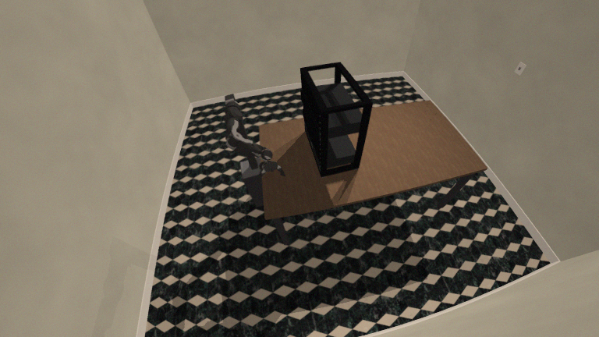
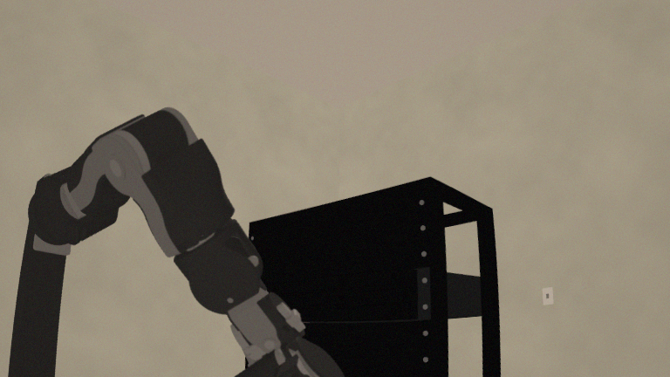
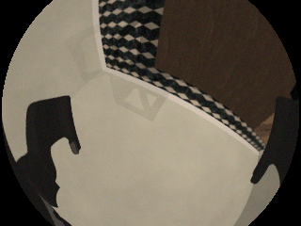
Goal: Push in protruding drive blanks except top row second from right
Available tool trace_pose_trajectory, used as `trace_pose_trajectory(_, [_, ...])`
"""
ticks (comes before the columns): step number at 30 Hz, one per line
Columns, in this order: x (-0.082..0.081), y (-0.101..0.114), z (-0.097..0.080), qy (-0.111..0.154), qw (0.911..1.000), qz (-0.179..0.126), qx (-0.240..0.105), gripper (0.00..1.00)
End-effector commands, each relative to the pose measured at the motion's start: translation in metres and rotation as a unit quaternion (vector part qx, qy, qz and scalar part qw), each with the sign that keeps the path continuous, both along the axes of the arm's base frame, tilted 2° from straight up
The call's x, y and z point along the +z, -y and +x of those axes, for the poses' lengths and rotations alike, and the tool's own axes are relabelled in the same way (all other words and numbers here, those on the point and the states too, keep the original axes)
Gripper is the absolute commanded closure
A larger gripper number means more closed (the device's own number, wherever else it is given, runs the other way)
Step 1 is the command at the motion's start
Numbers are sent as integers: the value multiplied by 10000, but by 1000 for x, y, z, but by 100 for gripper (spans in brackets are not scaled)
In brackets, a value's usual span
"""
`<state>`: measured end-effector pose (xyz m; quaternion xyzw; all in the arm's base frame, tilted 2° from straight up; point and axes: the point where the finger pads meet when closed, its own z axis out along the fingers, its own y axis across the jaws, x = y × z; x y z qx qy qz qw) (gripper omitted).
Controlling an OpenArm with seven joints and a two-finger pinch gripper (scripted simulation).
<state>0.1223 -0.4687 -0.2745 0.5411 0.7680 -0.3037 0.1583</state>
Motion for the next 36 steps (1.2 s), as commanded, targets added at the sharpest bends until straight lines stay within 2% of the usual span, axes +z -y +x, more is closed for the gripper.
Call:
trace_pose_trajectory(1, [1, 1, 0, 11, 10000, -10, -4, 0])
trace_pose_trajectory(12, [0, 0, 2, 27, 10000, 2, 11, 0])
trace_pose_trajectory(25, [-5, -13, 16, 175, 9995, 182, 209, 0])
trace_pose_trajectory(31, [-14, -34, 36, 371, 9971, 463, 482, 0])
trace_pose_trajectory(36, [-22, -60, 57, 611, 9920, 792, 775, 0])
